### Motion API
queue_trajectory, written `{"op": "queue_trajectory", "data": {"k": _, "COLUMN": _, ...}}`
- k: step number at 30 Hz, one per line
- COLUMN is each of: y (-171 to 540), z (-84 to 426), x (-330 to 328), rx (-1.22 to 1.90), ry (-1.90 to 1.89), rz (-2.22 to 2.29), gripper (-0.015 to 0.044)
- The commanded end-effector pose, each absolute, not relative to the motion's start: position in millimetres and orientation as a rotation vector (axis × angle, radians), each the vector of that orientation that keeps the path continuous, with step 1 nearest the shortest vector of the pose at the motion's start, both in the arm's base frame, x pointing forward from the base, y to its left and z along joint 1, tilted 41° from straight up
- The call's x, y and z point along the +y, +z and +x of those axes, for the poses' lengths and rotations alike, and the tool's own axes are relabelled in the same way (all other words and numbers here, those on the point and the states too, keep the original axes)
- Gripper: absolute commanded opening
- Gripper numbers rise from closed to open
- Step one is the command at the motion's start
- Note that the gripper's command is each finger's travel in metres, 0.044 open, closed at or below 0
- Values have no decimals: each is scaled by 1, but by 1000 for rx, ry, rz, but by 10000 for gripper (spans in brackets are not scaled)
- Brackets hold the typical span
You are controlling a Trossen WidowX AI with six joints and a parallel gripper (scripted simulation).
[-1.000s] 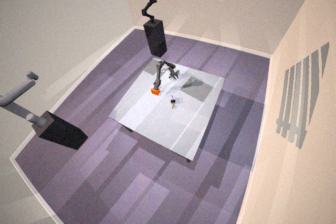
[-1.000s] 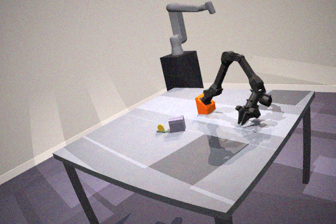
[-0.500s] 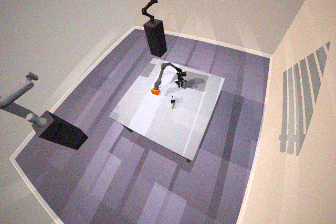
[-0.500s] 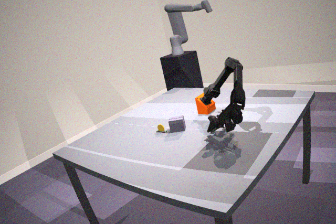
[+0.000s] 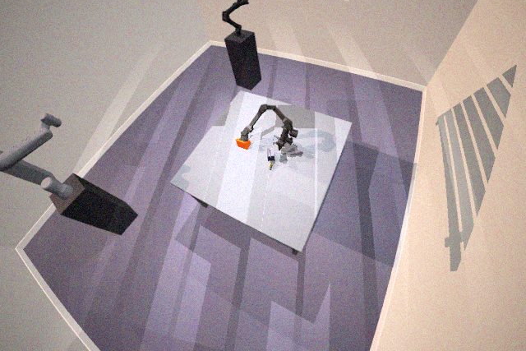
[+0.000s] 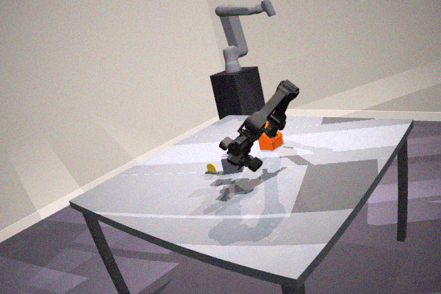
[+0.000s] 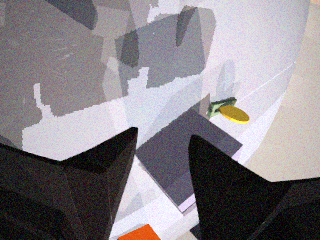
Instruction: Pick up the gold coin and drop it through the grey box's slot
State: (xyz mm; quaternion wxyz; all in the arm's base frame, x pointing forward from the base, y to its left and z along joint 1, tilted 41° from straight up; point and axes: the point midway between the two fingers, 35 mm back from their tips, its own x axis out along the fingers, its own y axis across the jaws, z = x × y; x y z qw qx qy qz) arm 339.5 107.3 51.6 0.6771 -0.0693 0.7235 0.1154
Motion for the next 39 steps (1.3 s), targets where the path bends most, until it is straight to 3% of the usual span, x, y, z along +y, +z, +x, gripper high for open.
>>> {"op": "queue_trajectory", "data": {"k": 1, "y": 30, "z": 352, "x": 58, "rx": 1758, "ry": 22, "rz": 288, "gripper": 161}}
{"op": "queue_trajectory", "data": {"k": 13, "y": -17, "z": 354, "x": -76, "rx": 1830, "ry": -599, "rz": 1464, "gripper": 161}}
{"op": "queue_trajectory", "data": {"k": 39, "y": -54, "z": 349, "x": -44, "rx": 1829, "ry": -602, "rz": 1476, "gripper": 161}}
